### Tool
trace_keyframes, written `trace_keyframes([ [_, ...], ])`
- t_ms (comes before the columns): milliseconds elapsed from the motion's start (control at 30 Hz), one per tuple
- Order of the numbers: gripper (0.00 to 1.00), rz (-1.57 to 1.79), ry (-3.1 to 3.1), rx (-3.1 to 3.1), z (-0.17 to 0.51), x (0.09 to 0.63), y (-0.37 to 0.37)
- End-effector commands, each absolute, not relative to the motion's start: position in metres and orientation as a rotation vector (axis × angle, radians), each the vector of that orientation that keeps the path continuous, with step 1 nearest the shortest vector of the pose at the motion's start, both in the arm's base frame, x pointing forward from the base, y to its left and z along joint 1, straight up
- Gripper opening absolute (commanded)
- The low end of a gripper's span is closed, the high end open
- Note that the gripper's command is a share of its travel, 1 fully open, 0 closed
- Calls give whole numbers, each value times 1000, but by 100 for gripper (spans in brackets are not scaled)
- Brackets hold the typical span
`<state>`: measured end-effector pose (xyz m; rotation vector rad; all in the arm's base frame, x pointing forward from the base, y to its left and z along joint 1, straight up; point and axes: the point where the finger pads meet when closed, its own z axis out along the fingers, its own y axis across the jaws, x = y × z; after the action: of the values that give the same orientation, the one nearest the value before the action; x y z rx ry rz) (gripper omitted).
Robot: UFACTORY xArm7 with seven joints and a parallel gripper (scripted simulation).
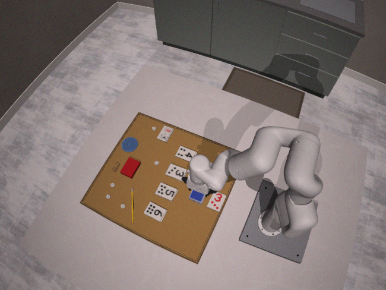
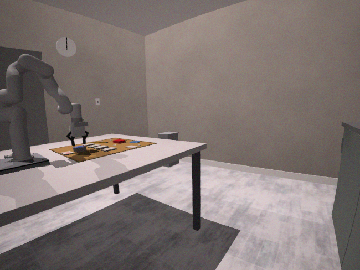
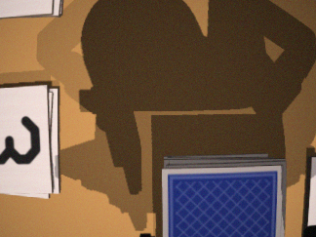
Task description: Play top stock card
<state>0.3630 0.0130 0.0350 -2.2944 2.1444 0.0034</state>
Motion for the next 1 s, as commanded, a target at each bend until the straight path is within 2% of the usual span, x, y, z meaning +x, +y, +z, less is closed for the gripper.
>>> trace_keyframes([
  [0,87,0,2143,-2292,36,364,13],
  [967,87,0,2143,-2292,26,366,13],
])
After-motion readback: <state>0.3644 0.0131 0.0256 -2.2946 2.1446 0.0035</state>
